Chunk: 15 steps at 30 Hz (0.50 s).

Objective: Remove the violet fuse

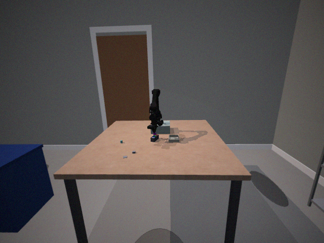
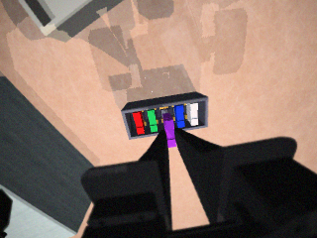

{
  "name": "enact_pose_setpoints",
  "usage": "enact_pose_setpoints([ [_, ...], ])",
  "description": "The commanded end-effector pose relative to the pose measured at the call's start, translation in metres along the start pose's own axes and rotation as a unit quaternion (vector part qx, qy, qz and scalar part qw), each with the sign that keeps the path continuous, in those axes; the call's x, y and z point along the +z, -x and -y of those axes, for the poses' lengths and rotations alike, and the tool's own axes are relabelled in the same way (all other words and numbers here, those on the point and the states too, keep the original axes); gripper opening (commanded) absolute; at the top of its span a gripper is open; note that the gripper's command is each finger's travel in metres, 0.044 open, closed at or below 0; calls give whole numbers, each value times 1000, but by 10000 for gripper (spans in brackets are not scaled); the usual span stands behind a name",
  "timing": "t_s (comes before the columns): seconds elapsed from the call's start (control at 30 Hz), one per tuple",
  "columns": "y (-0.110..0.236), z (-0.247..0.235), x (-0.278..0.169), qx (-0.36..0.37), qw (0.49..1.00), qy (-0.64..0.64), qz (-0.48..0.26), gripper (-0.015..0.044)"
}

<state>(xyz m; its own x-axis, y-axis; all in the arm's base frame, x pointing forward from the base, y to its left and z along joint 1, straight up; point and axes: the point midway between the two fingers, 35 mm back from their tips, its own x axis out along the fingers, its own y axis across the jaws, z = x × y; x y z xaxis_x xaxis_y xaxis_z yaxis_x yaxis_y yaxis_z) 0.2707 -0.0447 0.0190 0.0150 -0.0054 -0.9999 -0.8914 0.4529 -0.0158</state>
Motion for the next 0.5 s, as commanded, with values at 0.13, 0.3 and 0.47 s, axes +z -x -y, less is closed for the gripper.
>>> enact_pose_setpoints([
  [0.13, 13, 1, 1, -2, 1000, 2, 3, 0],
  [0.3, 21, 1, 1, -2, 1000, 2, 3, 0],
  [0.47, 23, 1, 1, -2, 1000, 2, 3, 0],
])
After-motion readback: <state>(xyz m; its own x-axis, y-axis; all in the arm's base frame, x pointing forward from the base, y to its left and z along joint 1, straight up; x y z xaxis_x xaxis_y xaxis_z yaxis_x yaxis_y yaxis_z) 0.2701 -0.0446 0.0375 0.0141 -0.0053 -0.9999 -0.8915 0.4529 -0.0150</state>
